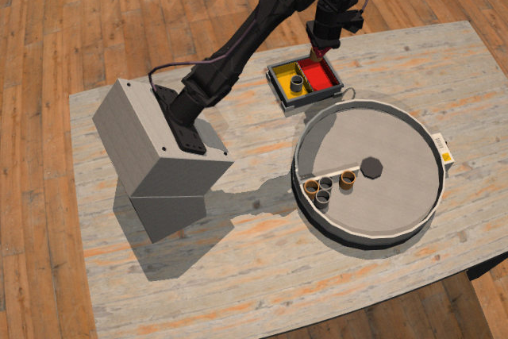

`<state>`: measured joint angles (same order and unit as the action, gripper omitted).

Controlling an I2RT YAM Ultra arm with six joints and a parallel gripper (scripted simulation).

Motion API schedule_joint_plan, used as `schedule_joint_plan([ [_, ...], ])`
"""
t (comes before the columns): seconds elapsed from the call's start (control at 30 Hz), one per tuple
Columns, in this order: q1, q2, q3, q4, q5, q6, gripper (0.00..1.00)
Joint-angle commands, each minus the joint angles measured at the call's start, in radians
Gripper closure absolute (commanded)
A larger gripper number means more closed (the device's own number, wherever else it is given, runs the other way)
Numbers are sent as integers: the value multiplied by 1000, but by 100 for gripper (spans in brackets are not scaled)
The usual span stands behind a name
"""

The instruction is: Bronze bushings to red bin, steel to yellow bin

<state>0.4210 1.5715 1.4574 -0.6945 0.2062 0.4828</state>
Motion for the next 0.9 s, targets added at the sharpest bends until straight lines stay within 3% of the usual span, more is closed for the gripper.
schedule_joint_plan([
  [0.0, 14, -18, 28, 7, 13, 5, 100],
  [0.33, 14, -17, 28, 8, 13, 5, 100],
  [0.43, 6, 15, 26, 26, 11, -2, 100],
  [0.53, -15, 40, -18, 57, -9, -13, 100],
  [0.77, -38, 136, -1, 159, -26, -30, 100],
  [0.87, -27, 111, 8, 169, -27, -32, 100],
])
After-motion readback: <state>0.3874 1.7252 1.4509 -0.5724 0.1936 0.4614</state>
